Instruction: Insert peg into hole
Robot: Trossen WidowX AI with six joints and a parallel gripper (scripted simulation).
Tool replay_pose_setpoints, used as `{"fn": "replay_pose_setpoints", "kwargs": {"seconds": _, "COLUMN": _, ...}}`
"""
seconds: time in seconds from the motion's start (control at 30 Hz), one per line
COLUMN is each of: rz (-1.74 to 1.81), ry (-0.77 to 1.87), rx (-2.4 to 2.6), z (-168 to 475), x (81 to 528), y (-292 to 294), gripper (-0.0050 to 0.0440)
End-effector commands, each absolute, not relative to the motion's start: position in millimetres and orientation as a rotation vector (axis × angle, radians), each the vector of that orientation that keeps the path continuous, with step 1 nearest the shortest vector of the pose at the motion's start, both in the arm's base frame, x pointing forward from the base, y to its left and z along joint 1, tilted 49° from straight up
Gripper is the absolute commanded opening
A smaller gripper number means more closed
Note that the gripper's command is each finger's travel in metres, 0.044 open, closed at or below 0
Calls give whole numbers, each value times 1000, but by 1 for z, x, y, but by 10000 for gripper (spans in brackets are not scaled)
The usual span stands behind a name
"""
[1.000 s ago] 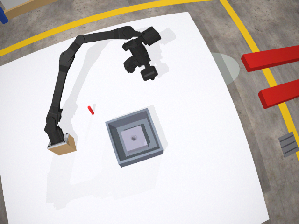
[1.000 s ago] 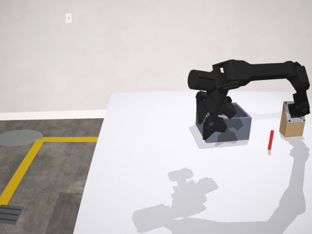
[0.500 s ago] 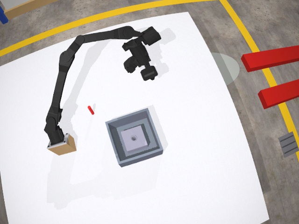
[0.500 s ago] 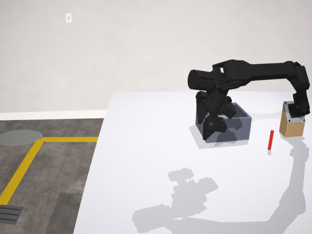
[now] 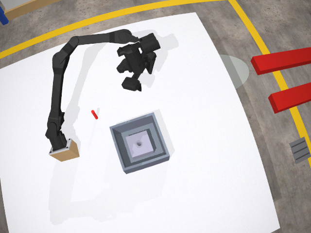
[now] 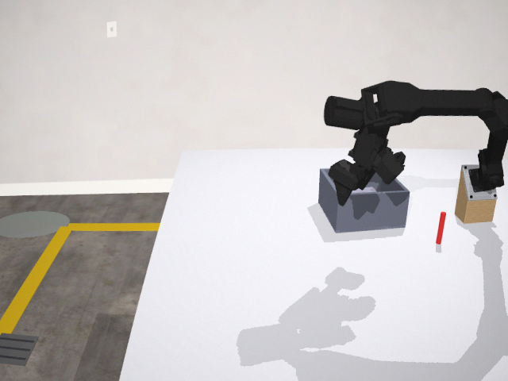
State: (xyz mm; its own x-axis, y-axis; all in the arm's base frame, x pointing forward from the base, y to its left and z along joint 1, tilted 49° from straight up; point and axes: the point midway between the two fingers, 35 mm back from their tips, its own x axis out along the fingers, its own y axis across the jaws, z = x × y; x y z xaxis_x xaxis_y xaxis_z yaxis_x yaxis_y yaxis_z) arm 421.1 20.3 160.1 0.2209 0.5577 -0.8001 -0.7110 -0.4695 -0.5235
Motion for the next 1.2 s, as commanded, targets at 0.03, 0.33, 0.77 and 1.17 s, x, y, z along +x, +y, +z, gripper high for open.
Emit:
{"fn": "replay_pose_setpoints", "kwargs": {"seconds": 0.03, "rz": 1421, "ry": 400, "rx": -1117, "z": 158, "x": 392, "y": 11, "gripper": 440}}
{"fn": "replay_pose_setpoints", "kwargs": {"seconds": 0.33, "rz": 1246, "ry": 749, "rx": -629, "z": 154, "x": 350, "y": 0, "gripper": 440}}
{"fn": "replay_pose_setpoints", "kwargs": {"seconds": 0.77, "rz": 875, "ry": 1186, "rx": 115, "z": 149, "x": 285, "y": -5, "gripper": 440}}
{"fn": "replay_pose_setpoints", "kwargs": {"seconds": 1.17, "rz": 386, "ry": 1515, "rx": 853, "z": 142, "x": 224, "y": 1, "gripper": 440}}
